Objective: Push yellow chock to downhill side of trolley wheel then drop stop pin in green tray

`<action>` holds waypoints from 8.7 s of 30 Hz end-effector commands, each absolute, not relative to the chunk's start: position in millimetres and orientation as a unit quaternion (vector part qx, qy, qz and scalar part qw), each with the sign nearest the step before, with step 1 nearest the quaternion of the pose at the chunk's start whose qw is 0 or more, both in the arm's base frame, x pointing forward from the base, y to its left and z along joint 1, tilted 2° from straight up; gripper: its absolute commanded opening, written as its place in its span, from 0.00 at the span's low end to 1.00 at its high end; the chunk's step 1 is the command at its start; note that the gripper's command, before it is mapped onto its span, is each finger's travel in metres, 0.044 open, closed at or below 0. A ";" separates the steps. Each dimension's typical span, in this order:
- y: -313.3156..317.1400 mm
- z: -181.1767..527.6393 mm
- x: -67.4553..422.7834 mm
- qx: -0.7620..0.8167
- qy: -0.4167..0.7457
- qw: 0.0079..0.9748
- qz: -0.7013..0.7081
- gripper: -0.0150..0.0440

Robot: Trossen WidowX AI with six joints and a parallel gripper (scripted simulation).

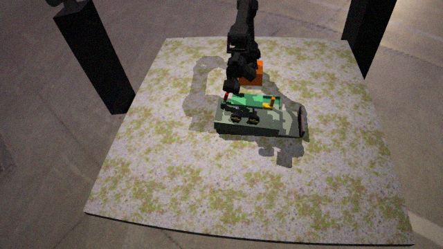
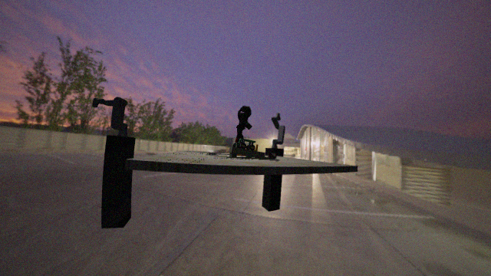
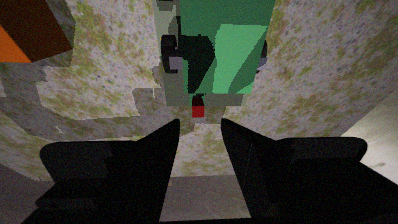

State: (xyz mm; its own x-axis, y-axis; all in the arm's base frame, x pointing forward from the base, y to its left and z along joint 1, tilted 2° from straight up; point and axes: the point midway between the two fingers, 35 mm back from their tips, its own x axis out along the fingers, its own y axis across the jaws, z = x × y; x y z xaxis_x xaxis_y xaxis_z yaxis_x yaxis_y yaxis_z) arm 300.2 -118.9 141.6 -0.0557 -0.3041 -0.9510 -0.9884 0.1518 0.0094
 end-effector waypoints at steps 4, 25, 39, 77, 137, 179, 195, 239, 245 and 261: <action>-122.4 131.8 299.4 -0.523 0.619 0.443 0.384 0.58; -128.3 113.8 297.6 -0.523 0.619 0.442 0.384 0.58; -133.8 101.2 299.4 -0.523 0.619 0.442 0.384 0.58; -140.8 78.7 297.3 -0.524 0.618 0.446 0.380 0.35; -131.8 114.0 296.2 -0.523 0.619 0.442 0.384 0.25; -158.8 127.0 267.4 -0.523 0.620 0.441 0.384 0.25; -151.6 126.4 211.9 -0.522 0.621 0.440 0.385 0.25; -10.6 103.7 236.1 -0.520 0.618 0.444 0.388 0.25; 14.1 98.0 238.0 -0.520 0.618 0.444 0.389 0.25; 69.7 83.6 242.1 -0.519 0.617 0.445 0.390 0.25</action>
State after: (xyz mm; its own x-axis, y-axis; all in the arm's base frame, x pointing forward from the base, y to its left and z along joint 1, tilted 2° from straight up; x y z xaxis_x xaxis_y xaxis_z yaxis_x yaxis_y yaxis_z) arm 240.2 65.4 85.1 -0.0639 -0.2936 -0.9538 -0.9884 0.1508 0.0198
